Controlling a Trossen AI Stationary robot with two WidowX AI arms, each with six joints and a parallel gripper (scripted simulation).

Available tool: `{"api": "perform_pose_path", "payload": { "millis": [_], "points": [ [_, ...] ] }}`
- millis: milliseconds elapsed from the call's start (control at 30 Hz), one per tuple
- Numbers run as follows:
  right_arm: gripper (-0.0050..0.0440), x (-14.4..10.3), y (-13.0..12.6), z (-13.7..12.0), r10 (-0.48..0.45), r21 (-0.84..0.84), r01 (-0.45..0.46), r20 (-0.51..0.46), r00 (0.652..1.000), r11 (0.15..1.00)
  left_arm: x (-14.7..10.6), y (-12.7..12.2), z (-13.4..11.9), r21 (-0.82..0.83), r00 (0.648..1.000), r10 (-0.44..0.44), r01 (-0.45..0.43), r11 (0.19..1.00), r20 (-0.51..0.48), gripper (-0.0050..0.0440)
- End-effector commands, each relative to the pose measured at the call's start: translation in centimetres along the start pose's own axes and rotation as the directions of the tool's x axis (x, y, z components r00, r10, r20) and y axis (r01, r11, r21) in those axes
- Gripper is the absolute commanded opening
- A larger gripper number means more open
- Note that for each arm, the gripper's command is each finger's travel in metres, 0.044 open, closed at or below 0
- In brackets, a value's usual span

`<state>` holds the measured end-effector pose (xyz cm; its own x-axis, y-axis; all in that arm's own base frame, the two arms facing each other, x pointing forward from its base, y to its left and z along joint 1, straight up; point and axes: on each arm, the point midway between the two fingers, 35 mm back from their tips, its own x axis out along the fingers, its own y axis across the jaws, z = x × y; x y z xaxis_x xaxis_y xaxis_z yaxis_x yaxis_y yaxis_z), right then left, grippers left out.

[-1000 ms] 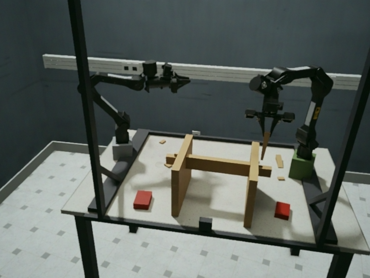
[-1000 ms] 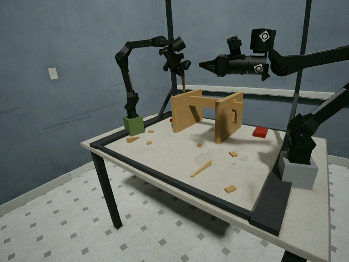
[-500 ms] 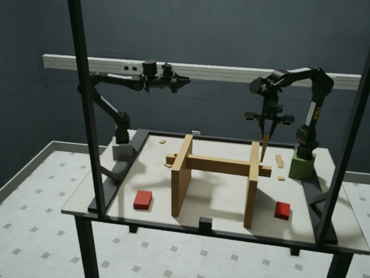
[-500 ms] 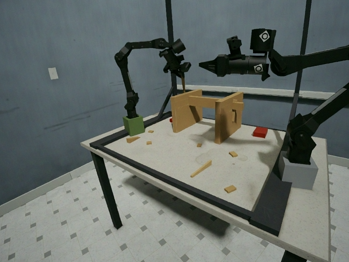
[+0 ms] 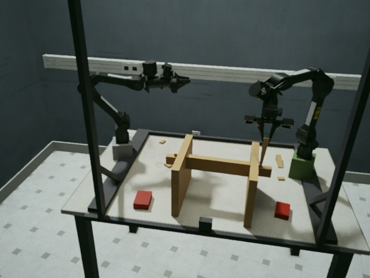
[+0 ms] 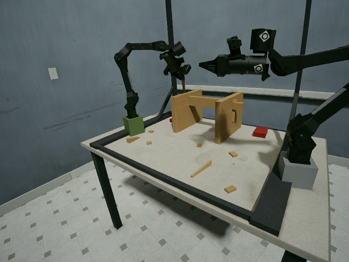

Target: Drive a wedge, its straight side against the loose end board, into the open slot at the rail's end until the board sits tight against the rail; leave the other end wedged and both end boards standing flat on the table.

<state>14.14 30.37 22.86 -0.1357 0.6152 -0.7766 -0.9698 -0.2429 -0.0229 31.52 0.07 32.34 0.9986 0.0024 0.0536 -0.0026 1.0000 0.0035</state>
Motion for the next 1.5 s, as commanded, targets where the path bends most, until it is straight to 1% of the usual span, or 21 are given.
{"api": "perform_pose_path", "payload": {
  "millis": [0,100,167,200,233,267,367,567,1133,1233,1267,1300,1467],
  "points": [
    [0.001,-0.2,0.3,0.0,-0.015,-0.018,0.015,0.011,1.0,1.0,-0.2,0.0,0.5,-0.005,1.0,0.0,0.0,1.0,0.013,0.0175],
    [0.001,0.3,0.2,-0.3,-0.01,-0.012,0.01,0.004,1.0,1.0,-0.2,0.0,0.5,-0.005,1.0,0.0,0.0,1.0,0.013,0.0175],
    [0.001,0.2,0.3,-0.4,-0.016,-0.016,0.016,0.009,1.0,1.0,-0.2,0.0,0.5,-0.005,1.0,0.0,0.0,1.0,0.013,0.0175],
    [0.001,-0.1,0.1,0.1,-0.016,-0.019,0.017,0.018,1.0,1.0,-0.2,0.0,0.5,-0.005,1.0,0.0,0.0,1.0,0.013,0.0175],
    [0.001,0.1,-0.2,0.3,-0.013,-0.016,0.014,0.014,1.0,1.0,-0.2,0.0,0.5,-0.005,1.0,0.0,0.0,1.0,0.013,0.0175],
    [0.001,-0.4,0.0,0.5,-0.023,-0.025,0.024,0.026,0.999,0.999,-0.2,0.0,0.5,-0.005,1.0,0.0,0.0,1.0,0.013,0.0175],
    [0.001,0.1,0.0,0.2,-0.011,-0.016,0.011,0.014,1.0,1.0,-0.2,0.0,0.5,-0.005,1.0,0.0,0.0,1.0,0.013,0.0175],
    [0.001,0.3,0.2,-0.3,-0.007,-0.013,0.007,0.01,1.0,1.0,-0.2,0.0,0.5,-0.005,1.0,0.0,0.0,1.0,0.013,0.0175],
    [0.001,0.5,0.2,-0.4,-0.009,-0.015,0.01,0.013,1.0,1.0,-0.2,0.0,0.5,-0.005,1.0,0.0,0.0,1.0,0.013,0.0175],
    [0.001,0.3,0.3,-0.4,-0.013,-0.018,0.013,0.017,1.0,1.0,-0.2,0.0,0.5,-0.005,1.0,0.0,0.0,1.0,0.013,0.0175],
    [0.001,-0.2,0.1,0.2,-0.025,-0.027,0.026,0.029,0.999,0.999,-0.2,0.0,0.5,-0.005,1.0,0.0,0.0,1.0,0.013,0.0175],
    [0.001,0.6,0.3,-0.7,-0.013,-0.018,0.014,0.017,1.0,1.0,-0.2,0.0,0.5,-0.005,1.0,0.0,0.0,1.0,0.013,0.0175],
    [0.001,1.4,0.3,-1.2,-0.009,-0.013,0.009,0.012,1.0,1.0,-0.2,0.0,0.5,-0.005,1.0,0.0,0.0,1.0,0.013,0.0175]
  ]
}}
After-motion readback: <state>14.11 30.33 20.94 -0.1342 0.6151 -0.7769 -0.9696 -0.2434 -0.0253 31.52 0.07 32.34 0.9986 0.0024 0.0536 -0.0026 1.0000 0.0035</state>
